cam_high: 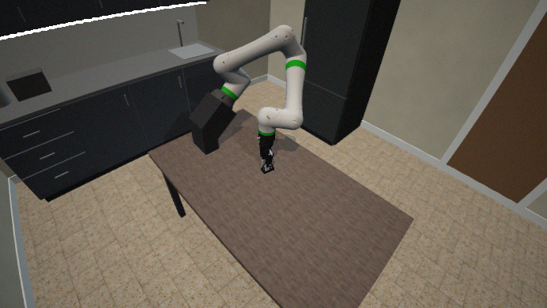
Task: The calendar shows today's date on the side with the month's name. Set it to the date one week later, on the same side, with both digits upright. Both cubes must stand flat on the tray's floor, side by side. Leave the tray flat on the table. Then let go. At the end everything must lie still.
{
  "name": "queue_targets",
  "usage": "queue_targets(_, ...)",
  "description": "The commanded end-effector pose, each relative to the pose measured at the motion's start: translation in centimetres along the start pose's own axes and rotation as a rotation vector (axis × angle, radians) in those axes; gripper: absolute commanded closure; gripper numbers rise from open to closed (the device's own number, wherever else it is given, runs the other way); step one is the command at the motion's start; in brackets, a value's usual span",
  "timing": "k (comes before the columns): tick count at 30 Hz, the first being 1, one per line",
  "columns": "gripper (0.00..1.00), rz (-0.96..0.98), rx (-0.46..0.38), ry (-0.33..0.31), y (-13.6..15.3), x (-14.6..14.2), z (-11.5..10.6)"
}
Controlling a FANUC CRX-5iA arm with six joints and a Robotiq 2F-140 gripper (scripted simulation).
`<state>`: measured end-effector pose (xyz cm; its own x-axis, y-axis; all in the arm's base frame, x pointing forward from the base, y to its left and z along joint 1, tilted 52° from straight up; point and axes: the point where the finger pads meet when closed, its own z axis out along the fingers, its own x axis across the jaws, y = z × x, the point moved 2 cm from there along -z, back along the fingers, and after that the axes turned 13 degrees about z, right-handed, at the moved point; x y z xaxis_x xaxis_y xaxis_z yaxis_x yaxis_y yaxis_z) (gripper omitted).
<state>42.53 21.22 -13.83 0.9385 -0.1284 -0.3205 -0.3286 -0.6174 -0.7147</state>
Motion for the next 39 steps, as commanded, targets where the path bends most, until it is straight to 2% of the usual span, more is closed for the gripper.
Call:
queue_targets(1, 0.84, 0.000, 0.000, 0.000, 0.01, 0.02, -0.02)
queue_targets(12, 0.84, 0.000, 0.000, 0.000, 0.01, 0.02, -0.02)
queue_targets(25, 0.72, 0.000, 0.000, 0.000, 0.01, 0.02, -0.02)
queue_targets(39, 0.72, 0.000, 0.000, 0.000, 0.01, 0.02, -0.19)
